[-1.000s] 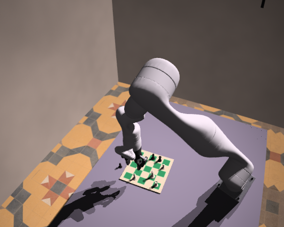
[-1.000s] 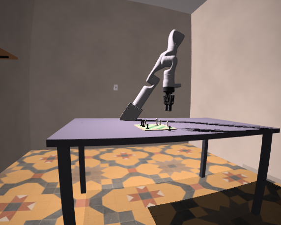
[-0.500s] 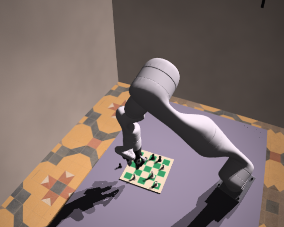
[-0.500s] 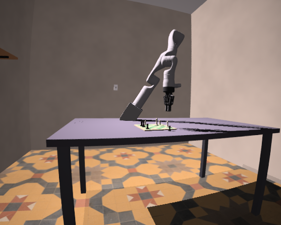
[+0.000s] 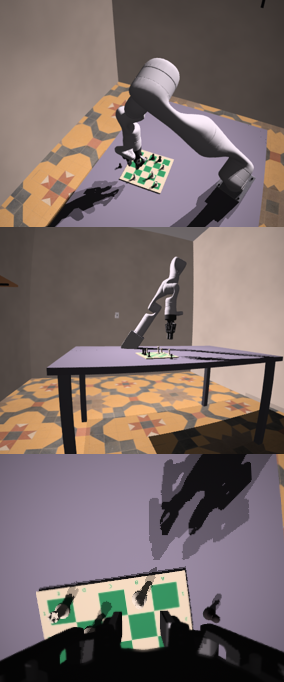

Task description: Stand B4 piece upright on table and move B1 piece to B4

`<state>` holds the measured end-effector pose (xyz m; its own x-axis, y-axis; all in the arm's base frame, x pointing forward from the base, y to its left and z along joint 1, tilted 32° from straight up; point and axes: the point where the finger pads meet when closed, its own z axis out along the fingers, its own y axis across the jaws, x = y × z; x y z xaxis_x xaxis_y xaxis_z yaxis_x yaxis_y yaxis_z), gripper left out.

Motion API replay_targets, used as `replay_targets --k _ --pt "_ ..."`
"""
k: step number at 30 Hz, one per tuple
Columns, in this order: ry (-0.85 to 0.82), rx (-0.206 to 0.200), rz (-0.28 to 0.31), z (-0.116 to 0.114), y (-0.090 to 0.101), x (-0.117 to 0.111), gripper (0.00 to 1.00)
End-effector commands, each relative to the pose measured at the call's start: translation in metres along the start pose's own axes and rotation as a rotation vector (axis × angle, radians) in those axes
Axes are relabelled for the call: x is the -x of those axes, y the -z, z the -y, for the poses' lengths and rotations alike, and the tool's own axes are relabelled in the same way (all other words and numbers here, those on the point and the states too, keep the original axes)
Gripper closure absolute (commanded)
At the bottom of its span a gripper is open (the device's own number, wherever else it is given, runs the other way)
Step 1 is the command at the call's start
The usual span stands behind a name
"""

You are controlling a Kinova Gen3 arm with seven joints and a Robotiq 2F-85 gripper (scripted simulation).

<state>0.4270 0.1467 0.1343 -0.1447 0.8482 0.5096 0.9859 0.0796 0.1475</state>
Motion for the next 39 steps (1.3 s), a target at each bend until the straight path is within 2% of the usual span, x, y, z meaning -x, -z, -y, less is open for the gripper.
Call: replay_targets --k 1,15,39 --pt "0.0 0.002 0.0 0.0 0.0 0.0 0.63" --pt "-0.001 0.002 -0.001 0.0 -0.006 0.0 0.63" --pt "-0.001 0.002 -0.001 0.0 -0.038 0.001 0.63"
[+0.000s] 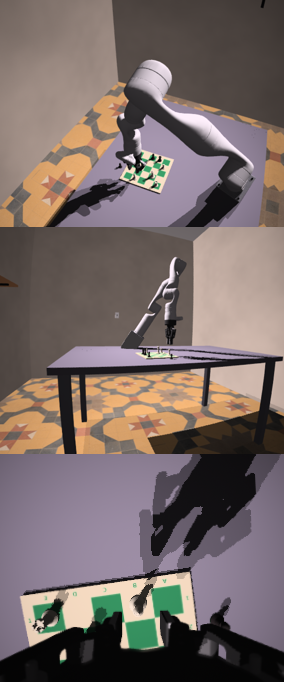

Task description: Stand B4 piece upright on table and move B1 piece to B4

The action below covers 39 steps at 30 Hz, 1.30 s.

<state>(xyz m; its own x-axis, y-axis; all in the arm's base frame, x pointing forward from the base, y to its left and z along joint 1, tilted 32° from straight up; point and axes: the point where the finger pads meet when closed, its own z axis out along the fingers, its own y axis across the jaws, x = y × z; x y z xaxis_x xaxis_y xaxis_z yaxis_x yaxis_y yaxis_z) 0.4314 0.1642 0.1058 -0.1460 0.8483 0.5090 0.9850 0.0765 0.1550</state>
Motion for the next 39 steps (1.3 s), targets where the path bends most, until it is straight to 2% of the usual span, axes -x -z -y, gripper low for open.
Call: replay_targets --k 1,16,39 --pt "-0.002 -0.006 -0.002 0.002 -0.005 0.0 0.63" --pt "-0.002 -0.006 -0.002 0.002 -0.017 0.0 0.63" --pt "-0.002 -0.006 -0.002 0.002 -0.018 0.0 0.63"
